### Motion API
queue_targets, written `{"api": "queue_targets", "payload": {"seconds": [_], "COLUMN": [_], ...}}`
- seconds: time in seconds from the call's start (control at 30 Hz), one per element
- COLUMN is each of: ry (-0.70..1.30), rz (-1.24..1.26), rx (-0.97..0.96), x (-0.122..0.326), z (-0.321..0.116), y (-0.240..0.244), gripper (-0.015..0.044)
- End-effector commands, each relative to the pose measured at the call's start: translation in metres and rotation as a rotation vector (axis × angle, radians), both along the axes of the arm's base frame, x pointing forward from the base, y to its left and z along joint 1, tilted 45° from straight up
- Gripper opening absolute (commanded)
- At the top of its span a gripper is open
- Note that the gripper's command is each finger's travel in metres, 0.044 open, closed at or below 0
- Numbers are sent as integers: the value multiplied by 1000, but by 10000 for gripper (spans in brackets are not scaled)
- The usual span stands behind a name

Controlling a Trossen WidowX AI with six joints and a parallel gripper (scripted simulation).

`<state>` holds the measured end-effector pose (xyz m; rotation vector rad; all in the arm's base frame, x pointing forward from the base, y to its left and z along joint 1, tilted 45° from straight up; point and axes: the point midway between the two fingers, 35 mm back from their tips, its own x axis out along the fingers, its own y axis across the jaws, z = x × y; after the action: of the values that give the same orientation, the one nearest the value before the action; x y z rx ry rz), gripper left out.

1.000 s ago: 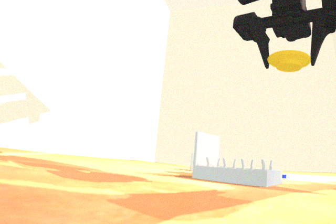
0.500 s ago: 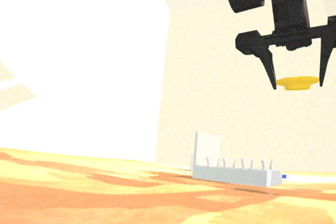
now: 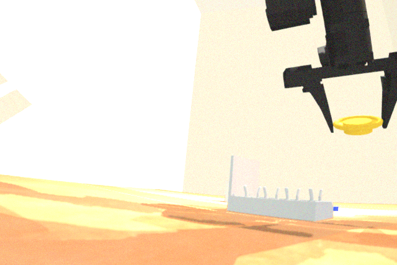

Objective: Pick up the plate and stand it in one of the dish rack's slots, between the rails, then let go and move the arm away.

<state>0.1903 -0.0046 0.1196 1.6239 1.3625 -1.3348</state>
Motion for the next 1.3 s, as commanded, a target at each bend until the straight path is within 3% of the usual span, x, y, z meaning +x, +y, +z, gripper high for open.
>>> {"api": "queue_targets", "payload": {"seconds": [0.0, 1.27], "ry": [1, -211], "rz": [45, 392], "rx": [-57, -697], "x": [-2, 11], "z": [-7, -55], "y": [1, 17], "gripper": [0, 0]}}
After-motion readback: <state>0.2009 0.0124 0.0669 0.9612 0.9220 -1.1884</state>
